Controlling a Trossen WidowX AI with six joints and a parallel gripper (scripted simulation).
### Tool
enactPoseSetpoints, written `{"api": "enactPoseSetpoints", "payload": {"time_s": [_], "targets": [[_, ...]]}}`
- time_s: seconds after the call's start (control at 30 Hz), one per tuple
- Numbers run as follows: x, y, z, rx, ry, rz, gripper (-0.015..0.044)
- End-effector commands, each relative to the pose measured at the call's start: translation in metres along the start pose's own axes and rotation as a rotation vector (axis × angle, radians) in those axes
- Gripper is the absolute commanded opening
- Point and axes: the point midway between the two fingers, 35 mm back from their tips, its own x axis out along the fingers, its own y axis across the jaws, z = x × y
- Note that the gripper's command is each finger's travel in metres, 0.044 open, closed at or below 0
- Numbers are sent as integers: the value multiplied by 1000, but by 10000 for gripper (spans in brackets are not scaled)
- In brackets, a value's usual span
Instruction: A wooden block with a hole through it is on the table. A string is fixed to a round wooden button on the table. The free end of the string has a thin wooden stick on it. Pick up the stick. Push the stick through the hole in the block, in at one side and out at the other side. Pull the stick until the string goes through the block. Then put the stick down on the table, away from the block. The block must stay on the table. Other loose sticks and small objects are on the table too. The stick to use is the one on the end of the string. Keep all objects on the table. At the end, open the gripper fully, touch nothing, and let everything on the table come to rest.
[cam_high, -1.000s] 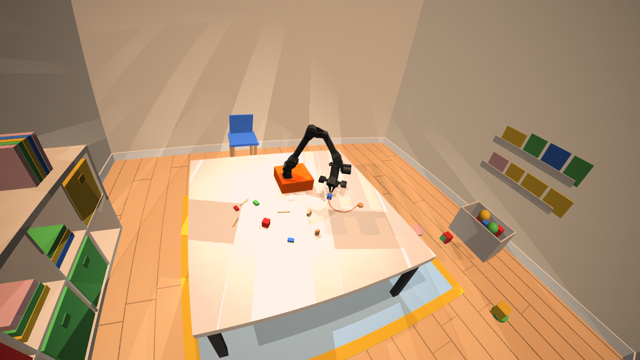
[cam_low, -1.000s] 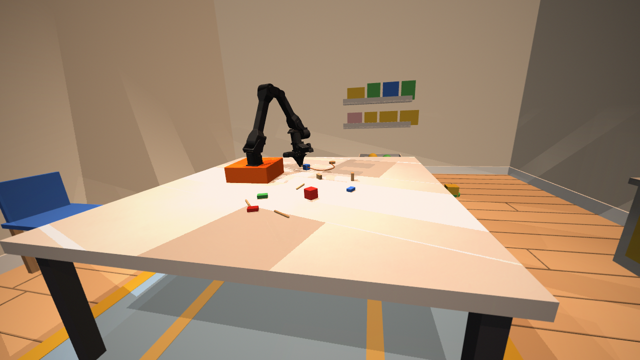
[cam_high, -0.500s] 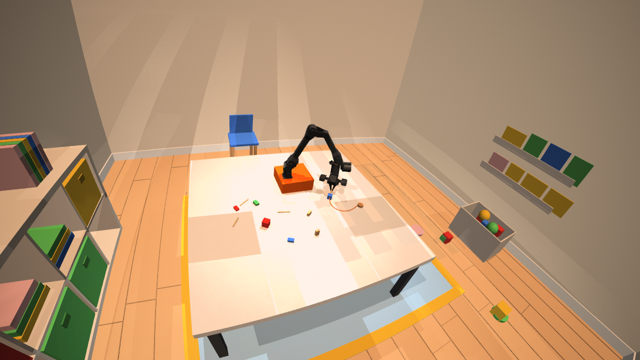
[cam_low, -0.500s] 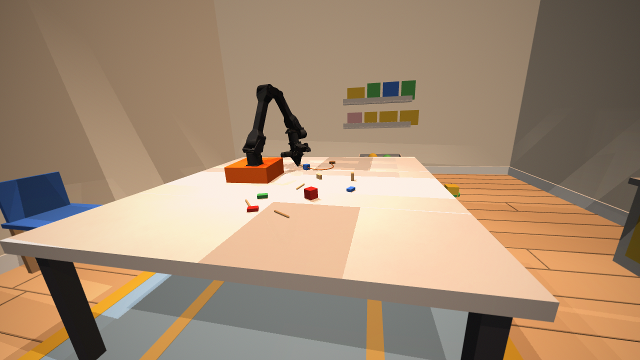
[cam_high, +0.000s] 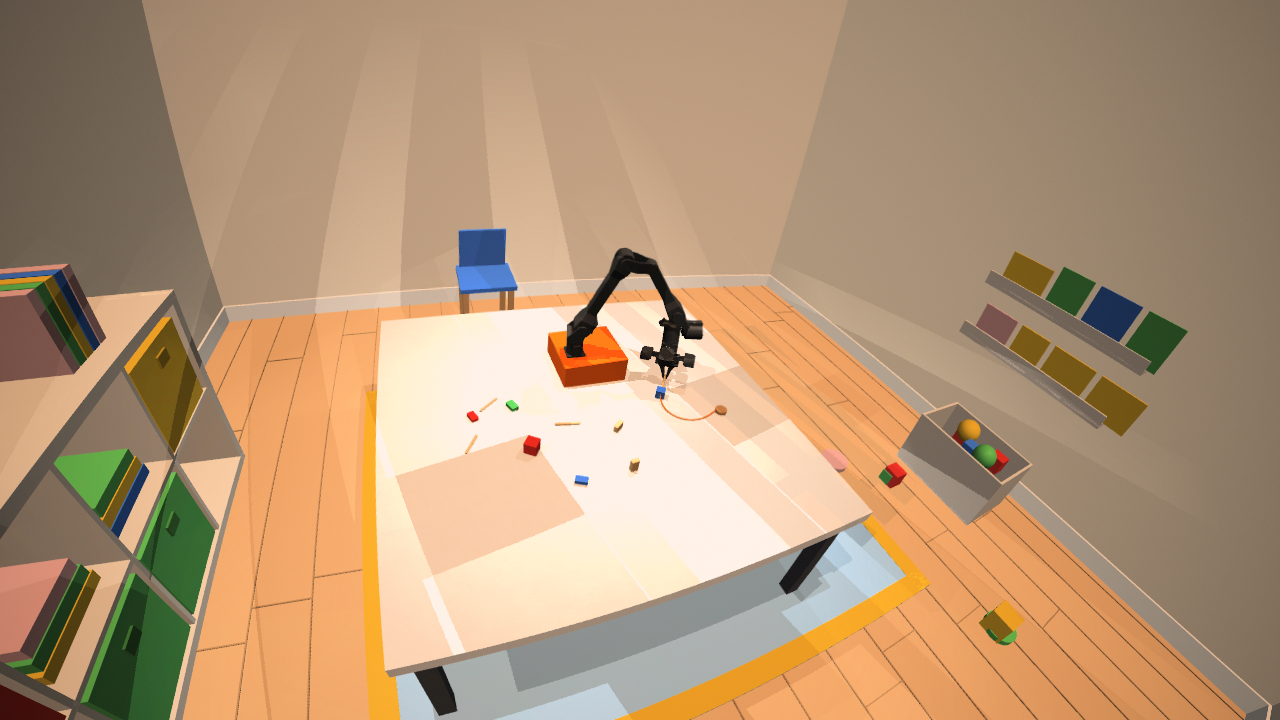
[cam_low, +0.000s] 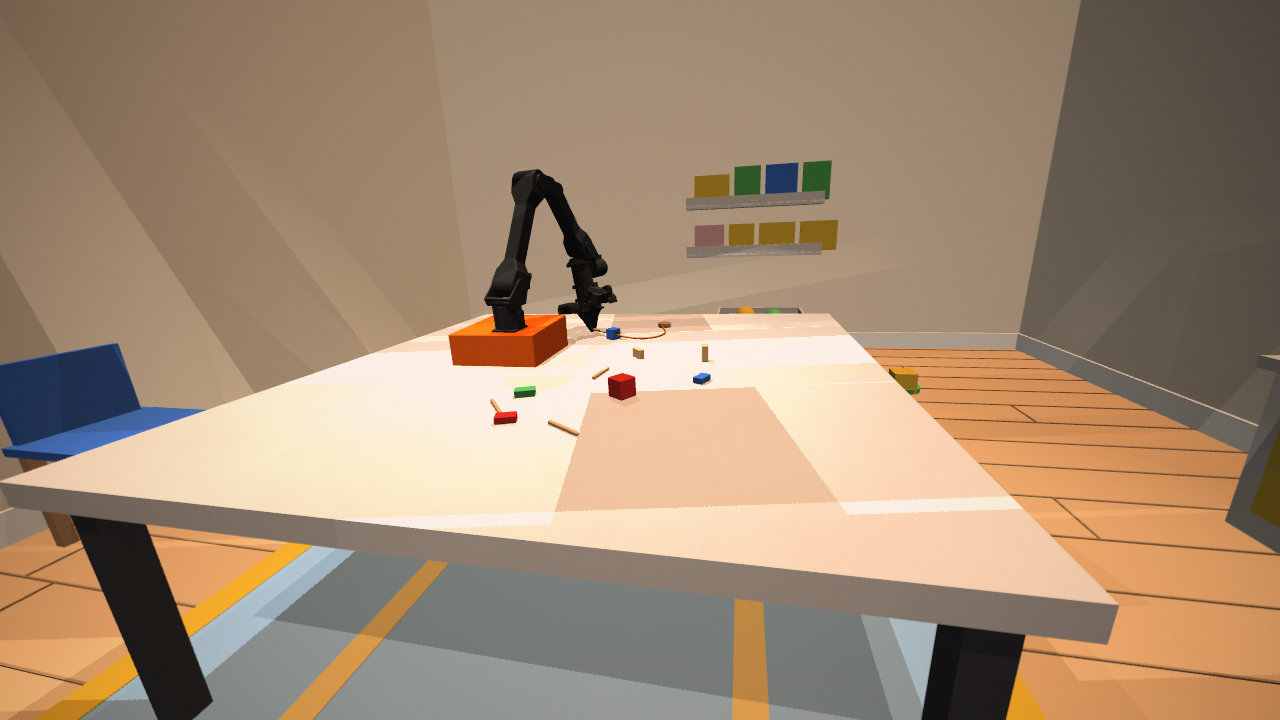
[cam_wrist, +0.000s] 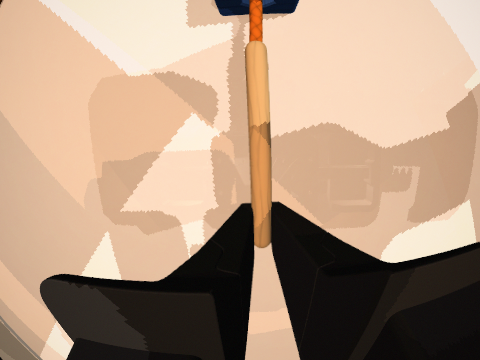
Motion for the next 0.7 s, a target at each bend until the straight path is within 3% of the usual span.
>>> {"api": "enactPoseSetpoints", "payload": {"time_s": [0.0,0.67], "targets": [[1,0,-6,-4,-3,-2,0],[5,-1,-34,-23,-2,-51,0]]}}
